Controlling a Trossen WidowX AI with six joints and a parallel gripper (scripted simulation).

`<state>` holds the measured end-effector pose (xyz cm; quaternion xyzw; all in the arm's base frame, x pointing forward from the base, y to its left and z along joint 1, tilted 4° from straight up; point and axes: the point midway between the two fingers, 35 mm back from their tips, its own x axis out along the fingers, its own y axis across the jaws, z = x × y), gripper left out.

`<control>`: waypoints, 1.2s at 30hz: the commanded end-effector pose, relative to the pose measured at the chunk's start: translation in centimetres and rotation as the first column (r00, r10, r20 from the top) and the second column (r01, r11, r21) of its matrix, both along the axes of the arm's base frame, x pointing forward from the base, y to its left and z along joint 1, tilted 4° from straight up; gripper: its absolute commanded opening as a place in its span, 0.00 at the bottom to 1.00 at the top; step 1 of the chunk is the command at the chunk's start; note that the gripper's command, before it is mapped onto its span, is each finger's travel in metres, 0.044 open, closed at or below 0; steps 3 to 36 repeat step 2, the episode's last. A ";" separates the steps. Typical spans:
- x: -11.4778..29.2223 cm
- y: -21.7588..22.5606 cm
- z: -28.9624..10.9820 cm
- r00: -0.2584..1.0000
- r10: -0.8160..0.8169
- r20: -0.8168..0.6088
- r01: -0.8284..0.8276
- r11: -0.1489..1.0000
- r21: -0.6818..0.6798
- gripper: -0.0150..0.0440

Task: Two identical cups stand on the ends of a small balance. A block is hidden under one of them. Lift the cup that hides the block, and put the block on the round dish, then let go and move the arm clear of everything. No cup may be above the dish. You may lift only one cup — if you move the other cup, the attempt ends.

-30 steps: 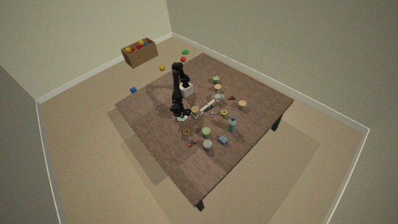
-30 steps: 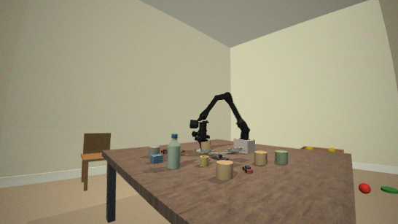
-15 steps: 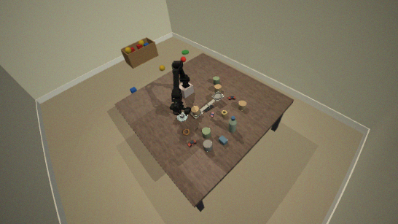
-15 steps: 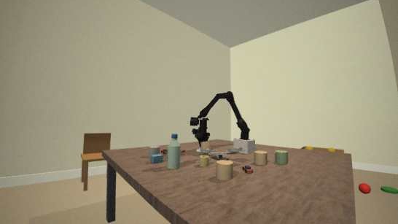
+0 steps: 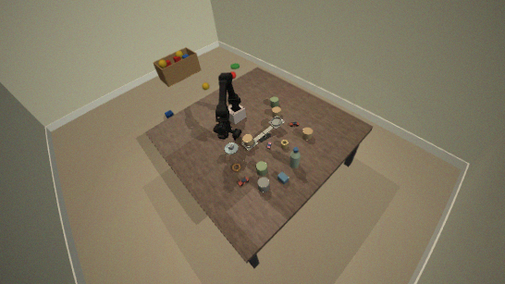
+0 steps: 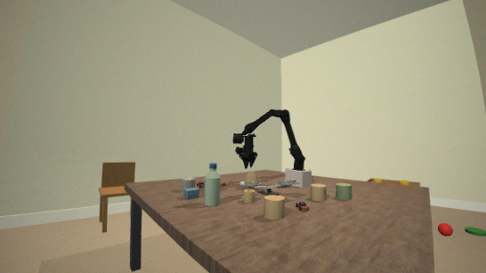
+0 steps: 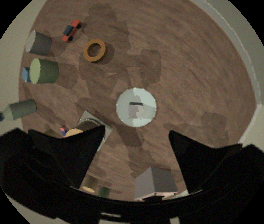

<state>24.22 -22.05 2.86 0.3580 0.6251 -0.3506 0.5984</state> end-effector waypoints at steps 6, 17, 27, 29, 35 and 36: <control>0.1 -0.1 1.6 1.000 0.000 0.010 0.000 1.000 -0.008 1.00; 0.1 -0.1 1.6 1.000 0.000 0.010 0.000 1.000 -0.008 1.00; 0.1 -0.1 1.6 1.000 0.000 0.010 0.000 1.000 -0.008 1.00; 0.1 -0.1 1.6 1.000 0.000 0.010 0.000 1.000 -0.008 1.00; 0.1 -0.1 1.6 1.000 0.000 0.010 0.000 1.000 -0.008 1.00; 0.1 -0.1 1.6 1.000 0.000 0.010 0.000 1.000 -0.008 1.00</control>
